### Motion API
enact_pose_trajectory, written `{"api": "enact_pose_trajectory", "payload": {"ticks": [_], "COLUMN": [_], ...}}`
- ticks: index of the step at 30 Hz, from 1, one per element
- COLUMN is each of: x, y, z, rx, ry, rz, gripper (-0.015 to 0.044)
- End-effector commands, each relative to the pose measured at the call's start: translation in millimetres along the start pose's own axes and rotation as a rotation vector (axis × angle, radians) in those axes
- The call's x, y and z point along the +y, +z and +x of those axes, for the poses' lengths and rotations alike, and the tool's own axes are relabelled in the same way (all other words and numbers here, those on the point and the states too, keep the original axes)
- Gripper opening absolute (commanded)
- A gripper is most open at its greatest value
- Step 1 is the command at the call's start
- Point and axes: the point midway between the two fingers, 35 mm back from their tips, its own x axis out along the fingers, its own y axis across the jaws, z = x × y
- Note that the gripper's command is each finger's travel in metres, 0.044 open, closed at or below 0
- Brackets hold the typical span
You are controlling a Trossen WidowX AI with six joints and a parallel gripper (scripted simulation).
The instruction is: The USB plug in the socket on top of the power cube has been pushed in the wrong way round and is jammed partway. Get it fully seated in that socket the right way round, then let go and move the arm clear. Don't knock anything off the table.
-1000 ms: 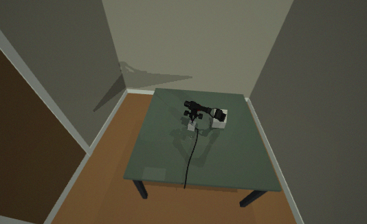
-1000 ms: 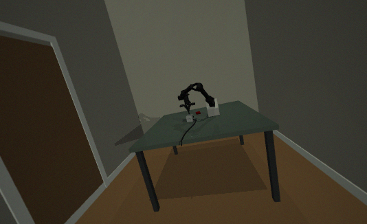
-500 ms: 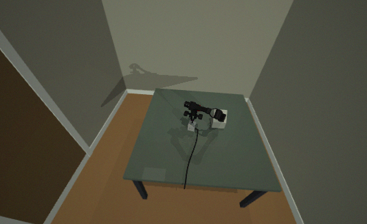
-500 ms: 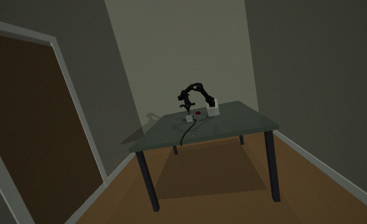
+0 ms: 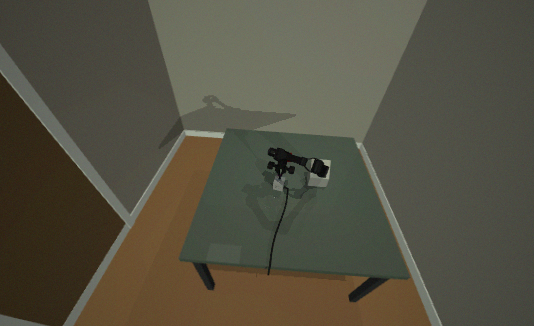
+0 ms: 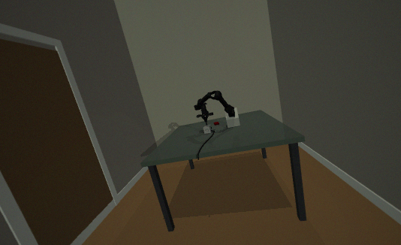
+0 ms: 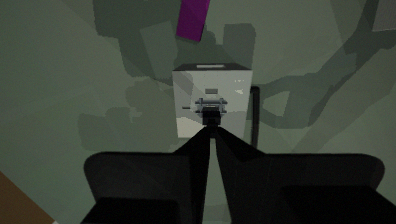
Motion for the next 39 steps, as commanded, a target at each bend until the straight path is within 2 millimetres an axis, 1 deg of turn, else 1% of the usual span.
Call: {"api": "enact_pose_trajectory", "payload": {"ticks": [1, 39], "x": [-0.6, -0.6], "y": [0.2, 0.6], "z": [1.4, 6.0], "rx": [0.006, 0.006], "ry": [-0.001, -0.001], "rz": [0.007, 0.007], "gripper": [0.0000, 0.0000]}}
